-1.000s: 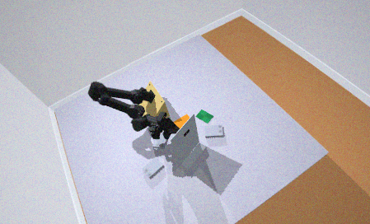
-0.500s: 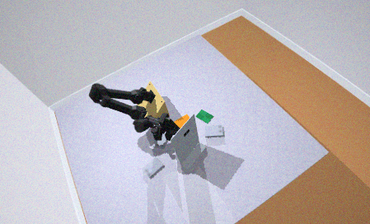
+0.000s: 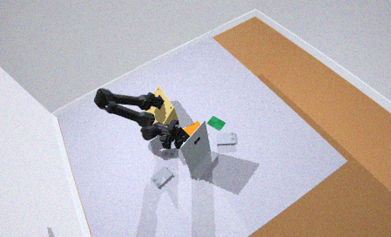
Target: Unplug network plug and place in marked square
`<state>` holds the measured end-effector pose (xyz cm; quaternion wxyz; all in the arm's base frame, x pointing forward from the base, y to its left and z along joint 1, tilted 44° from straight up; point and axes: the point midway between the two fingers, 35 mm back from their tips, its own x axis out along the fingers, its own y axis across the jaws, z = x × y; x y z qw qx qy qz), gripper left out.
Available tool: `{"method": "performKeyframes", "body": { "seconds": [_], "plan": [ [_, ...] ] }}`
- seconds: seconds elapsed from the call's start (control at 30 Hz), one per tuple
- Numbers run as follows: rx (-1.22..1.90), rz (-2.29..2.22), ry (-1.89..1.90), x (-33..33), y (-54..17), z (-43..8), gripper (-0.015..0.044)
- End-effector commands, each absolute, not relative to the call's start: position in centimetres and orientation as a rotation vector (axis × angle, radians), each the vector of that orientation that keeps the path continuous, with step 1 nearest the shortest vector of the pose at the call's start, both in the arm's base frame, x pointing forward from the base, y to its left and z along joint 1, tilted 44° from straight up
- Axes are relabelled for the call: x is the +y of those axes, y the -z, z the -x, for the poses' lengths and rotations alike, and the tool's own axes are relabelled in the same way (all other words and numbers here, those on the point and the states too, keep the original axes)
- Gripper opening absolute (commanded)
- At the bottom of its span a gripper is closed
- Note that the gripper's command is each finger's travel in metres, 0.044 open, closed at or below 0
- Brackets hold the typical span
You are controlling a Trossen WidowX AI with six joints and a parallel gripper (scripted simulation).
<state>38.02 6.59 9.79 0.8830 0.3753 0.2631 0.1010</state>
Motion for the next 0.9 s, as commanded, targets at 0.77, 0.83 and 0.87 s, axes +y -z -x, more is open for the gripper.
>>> {"method": "performKeyframes", "body": {
  "seconds": [0.77, 0.83, 0.87],
  "plan": [
    [0.546, -0.787, -0.206, 6.38, -10.00, -37.27, 0.0000],
    [0.546, -0.787, -0.206, 6.36, -10.02, -37.18, 0.0000],
    [0.546, -0.787, -0.206, 6.35, -10.03, -37.13, 0.0000]
  ]
}}
